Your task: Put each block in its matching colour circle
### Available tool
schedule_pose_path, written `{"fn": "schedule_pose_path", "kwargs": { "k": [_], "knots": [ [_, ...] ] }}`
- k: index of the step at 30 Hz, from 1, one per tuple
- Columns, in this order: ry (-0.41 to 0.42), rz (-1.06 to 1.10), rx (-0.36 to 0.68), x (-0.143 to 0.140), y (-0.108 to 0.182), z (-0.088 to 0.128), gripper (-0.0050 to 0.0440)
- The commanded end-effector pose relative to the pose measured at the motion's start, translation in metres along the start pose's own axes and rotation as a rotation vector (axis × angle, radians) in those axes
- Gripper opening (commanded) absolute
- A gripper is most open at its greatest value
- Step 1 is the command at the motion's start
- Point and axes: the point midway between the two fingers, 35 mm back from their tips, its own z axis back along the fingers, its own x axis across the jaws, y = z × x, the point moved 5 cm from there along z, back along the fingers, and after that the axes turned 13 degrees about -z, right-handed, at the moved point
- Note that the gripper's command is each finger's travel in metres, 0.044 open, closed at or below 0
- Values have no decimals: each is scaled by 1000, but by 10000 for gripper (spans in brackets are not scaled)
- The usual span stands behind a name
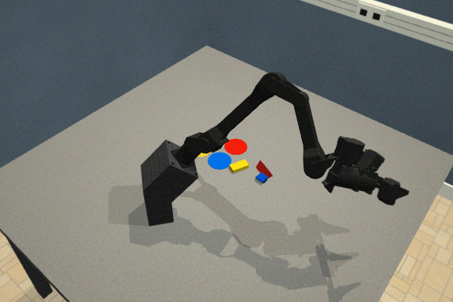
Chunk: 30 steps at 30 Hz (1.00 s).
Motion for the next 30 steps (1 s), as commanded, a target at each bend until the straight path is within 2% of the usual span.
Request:
{"fn": "schedule_pose_path", "kwargs": {
  "k": [1,19,21,25,30],
  "knots": [
    [-1,17,-26,0,-13,0,400],
    [-1,17,-26,0,-13,0,400],
    [-2,-8,-18,7,-13,-1,352],
    [-22,-144,45,44,-1,-11,265],
    [-63,-369,205,121,19,-17,265]
  ]
}}
